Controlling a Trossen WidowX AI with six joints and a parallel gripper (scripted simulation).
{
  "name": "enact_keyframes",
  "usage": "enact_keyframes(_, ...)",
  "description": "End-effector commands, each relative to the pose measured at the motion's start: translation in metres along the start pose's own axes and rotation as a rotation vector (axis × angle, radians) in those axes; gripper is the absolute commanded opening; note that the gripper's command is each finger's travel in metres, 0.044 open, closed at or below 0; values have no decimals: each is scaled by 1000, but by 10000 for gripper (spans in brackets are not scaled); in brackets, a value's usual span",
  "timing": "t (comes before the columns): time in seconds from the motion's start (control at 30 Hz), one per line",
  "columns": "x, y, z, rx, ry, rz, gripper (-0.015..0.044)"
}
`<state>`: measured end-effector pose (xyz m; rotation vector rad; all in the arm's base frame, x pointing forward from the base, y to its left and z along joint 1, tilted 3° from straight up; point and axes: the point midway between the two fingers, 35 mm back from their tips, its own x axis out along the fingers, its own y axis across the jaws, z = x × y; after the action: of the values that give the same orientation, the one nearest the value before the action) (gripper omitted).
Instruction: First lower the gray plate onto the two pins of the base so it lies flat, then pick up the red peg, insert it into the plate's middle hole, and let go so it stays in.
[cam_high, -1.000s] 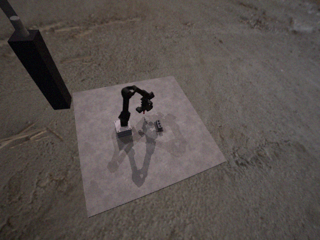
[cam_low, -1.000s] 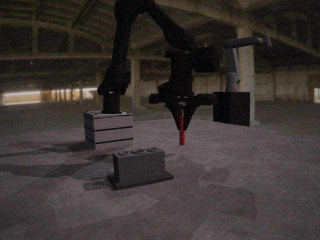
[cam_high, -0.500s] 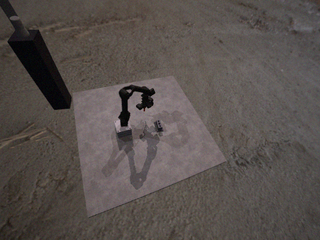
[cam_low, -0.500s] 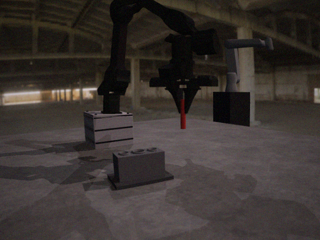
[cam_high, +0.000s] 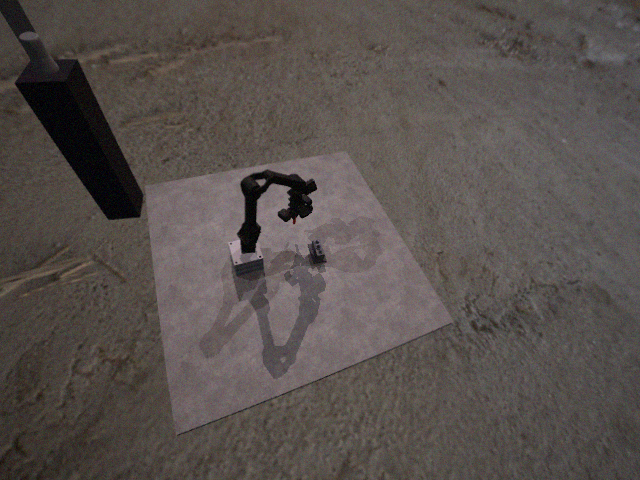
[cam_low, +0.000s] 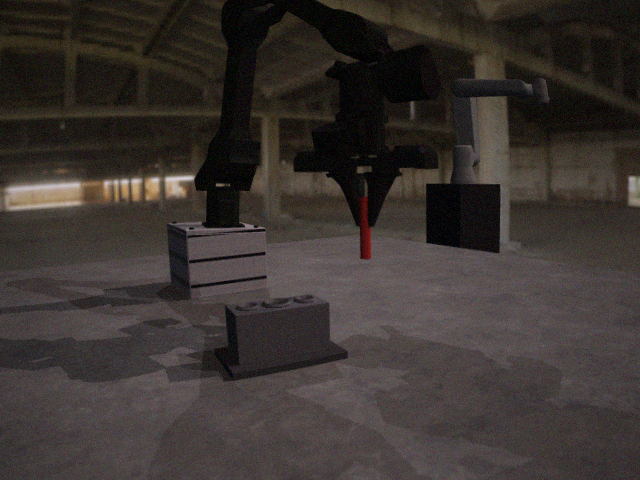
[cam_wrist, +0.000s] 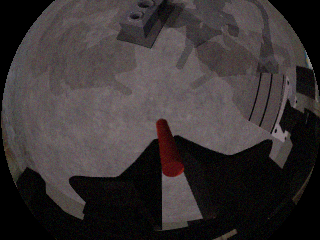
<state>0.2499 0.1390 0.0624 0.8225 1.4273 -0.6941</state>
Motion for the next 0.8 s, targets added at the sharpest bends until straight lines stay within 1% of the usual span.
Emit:
enact_keyframes(0.0,2,3,10,-3,-2,-8,0)
enact_keyframes(0.77,0,15,77,-5,-11,-6,0)
